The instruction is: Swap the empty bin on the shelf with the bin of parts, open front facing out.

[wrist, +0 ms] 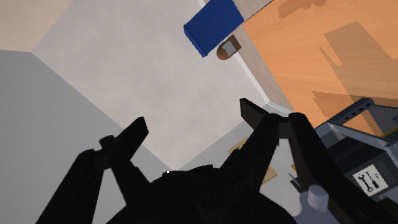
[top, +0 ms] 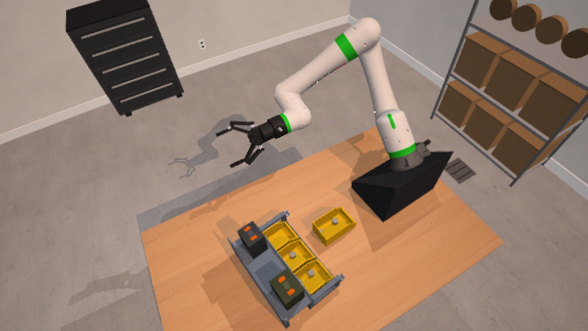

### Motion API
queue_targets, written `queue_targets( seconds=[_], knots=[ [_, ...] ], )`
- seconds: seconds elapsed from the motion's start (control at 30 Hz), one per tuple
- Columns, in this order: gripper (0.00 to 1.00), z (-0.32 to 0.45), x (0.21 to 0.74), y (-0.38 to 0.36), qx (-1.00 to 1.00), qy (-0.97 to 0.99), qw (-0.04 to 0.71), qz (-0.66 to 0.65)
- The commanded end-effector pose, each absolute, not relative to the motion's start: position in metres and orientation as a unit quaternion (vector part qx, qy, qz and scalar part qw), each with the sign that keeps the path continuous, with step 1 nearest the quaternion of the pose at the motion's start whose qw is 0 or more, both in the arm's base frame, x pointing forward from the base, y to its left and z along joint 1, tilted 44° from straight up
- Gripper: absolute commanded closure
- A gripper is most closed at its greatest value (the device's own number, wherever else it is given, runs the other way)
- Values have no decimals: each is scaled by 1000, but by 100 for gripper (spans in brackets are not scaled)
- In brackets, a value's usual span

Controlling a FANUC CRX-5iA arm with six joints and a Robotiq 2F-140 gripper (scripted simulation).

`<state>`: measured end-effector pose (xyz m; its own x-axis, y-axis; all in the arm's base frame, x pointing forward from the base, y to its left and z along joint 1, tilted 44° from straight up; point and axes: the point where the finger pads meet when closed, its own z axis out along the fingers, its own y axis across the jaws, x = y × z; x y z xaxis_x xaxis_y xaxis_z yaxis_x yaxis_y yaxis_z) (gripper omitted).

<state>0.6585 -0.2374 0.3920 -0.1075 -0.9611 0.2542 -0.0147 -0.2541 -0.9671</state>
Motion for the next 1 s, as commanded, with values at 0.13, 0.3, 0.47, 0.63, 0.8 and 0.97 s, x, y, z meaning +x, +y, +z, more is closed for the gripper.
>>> queue_targets(
  seconds=[0.13,0.3,0.47,0.63,0.8,0.97],
  knots=[
    [0,393,659,-237,-532,458,404,-587],
    [0,393,659,-237,-532,458,404,-587],
    [0,393,659,-237,-532,458,404,-587],
    [0,393,659,-237,-532,458,404,-587],
    [0,393,659,-236,-533,457,404,-586],
    [0,393,660,-233,-536,454,406,-585]
  ],
)
